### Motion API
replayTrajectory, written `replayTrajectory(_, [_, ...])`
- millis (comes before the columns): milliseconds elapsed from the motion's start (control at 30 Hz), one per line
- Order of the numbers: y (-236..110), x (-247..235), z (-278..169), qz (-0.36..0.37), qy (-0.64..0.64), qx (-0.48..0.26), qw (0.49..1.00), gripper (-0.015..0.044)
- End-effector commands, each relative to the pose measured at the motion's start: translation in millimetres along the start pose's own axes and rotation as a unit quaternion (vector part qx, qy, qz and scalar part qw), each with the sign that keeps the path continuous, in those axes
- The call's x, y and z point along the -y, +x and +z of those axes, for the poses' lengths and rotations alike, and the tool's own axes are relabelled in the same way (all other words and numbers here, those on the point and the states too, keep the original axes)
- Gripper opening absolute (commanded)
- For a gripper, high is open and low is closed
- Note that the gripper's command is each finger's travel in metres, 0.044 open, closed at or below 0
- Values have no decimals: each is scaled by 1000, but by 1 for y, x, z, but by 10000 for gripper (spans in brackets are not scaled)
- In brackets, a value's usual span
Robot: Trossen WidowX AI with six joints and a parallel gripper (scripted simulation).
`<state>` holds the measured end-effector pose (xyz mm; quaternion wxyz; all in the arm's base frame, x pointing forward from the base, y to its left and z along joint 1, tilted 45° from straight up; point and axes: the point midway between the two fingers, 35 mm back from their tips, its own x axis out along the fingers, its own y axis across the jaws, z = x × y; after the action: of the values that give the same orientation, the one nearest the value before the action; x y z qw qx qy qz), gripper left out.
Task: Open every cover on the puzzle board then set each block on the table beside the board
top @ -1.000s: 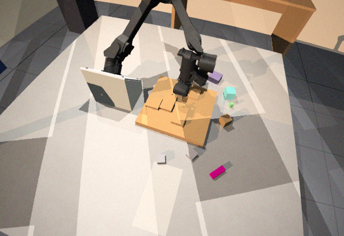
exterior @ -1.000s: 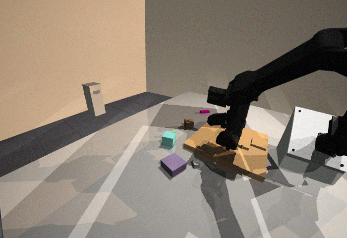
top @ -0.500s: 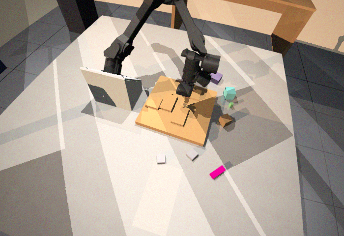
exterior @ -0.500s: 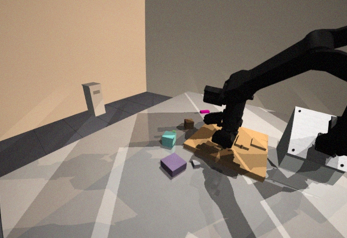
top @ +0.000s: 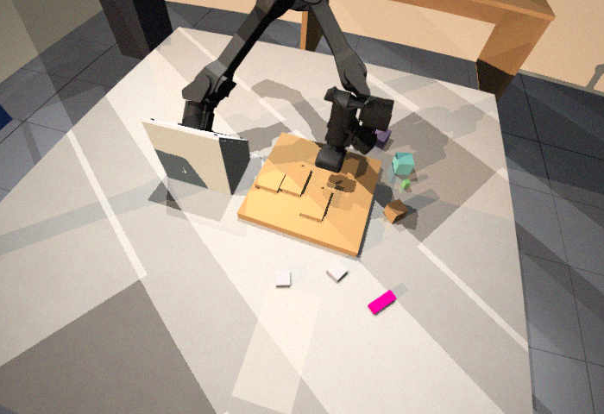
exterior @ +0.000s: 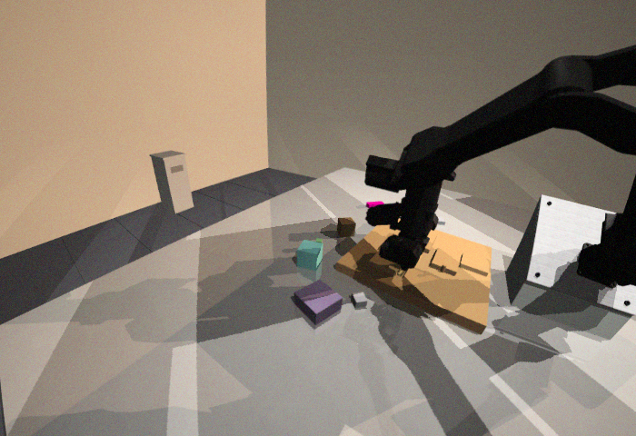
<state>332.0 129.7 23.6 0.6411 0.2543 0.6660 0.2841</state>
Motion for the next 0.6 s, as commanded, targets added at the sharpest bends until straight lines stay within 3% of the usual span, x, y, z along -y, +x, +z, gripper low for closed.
replayTrajectory(0, [0, -1, 7, 2, 1, 1, 1000, 0])
replayTrajectory(567, [0, -1, 24, 2, 0, 1, 1000, 0])
